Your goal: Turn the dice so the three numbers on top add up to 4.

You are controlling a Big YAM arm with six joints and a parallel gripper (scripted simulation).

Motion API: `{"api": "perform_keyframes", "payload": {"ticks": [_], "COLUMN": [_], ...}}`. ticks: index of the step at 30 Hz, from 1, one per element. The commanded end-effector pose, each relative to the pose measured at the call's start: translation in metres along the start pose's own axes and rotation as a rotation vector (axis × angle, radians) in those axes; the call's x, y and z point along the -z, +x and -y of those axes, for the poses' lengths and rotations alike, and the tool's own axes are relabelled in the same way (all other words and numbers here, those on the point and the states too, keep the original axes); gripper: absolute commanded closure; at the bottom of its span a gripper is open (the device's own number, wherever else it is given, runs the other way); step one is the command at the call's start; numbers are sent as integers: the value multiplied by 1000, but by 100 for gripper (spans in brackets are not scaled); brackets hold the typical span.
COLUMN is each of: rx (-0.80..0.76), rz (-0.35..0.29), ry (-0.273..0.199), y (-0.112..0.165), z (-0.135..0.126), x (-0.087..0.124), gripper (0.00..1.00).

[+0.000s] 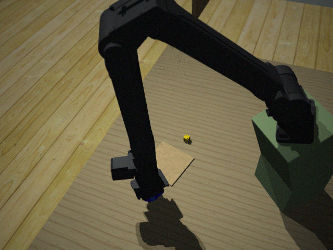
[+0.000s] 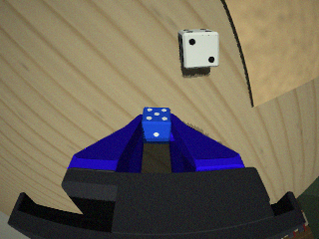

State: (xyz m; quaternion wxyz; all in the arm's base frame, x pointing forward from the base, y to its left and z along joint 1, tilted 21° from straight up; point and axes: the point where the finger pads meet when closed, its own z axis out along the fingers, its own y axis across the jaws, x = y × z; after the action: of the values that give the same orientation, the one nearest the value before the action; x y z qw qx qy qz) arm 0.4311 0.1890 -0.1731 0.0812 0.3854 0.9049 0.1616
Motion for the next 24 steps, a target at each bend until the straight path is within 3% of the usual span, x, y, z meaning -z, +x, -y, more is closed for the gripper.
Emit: {"api": "perform_keyframes", "payload": {"ticks": [1,24], "rx": [-2,-2], "rz": [15,17], "ry": [-30,-36], "y": [-1,-2], "z": [-14,-16], "x": [6,10], "gripper": [85,85]}}
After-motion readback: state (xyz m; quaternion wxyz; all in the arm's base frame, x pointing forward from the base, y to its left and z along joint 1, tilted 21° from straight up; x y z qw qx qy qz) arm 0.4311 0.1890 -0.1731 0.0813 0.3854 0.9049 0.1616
